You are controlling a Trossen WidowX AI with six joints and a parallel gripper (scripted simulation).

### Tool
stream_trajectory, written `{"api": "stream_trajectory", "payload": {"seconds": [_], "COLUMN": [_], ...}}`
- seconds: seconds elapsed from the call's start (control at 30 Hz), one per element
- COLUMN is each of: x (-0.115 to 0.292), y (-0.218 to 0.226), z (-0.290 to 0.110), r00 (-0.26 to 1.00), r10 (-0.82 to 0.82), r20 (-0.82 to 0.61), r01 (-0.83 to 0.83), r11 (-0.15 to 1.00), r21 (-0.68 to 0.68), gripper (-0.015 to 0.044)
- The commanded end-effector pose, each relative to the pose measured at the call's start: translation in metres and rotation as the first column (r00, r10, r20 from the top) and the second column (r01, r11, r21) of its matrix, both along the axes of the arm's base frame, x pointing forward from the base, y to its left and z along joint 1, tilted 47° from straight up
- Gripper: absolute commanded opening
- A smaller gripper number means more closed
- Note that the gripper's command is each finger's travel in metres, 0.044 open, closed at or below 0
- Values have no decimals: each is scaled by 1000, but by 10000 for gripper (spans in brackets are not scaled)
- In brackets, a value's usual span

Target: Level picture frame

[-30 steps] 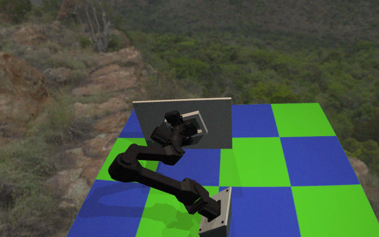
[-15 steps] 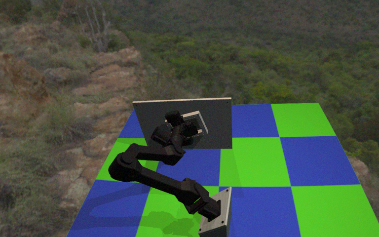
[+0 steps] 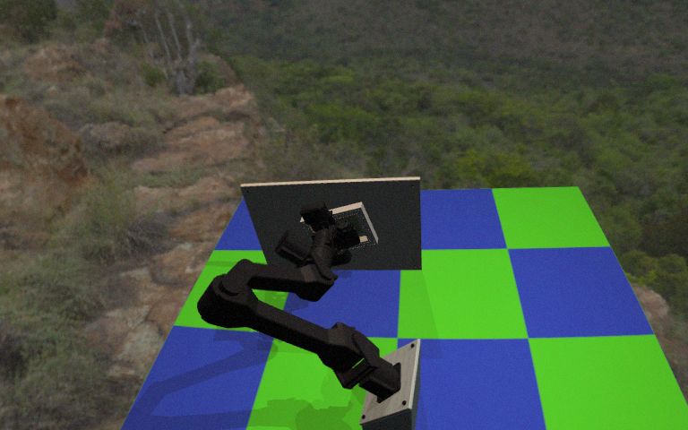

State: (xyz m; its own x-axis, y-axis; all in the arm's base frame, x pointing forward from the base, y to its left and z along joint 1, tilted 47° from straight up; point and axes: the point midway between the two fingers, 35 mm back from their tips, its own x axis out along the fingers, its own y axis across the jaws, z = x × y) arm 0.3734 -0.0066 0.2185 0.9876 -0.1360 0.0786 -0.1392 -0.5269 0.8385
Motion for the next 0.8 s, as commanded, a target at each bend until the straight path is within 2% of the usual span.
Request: {"api": "stream_trajectory", "payload": {"seconds": [0.0,0.67,0.77], "x": [0,0,0], "y": [-1,0,0], "z": [0,-1,-1], "r00": [1000,1000,1000], "r10": [-9,-2,3], "r20": [7,2,10], "r01": [9,2,-3], "r11": [1000,1000,998], "r21": [5,6,57], "gripper": [0,0,0]}}
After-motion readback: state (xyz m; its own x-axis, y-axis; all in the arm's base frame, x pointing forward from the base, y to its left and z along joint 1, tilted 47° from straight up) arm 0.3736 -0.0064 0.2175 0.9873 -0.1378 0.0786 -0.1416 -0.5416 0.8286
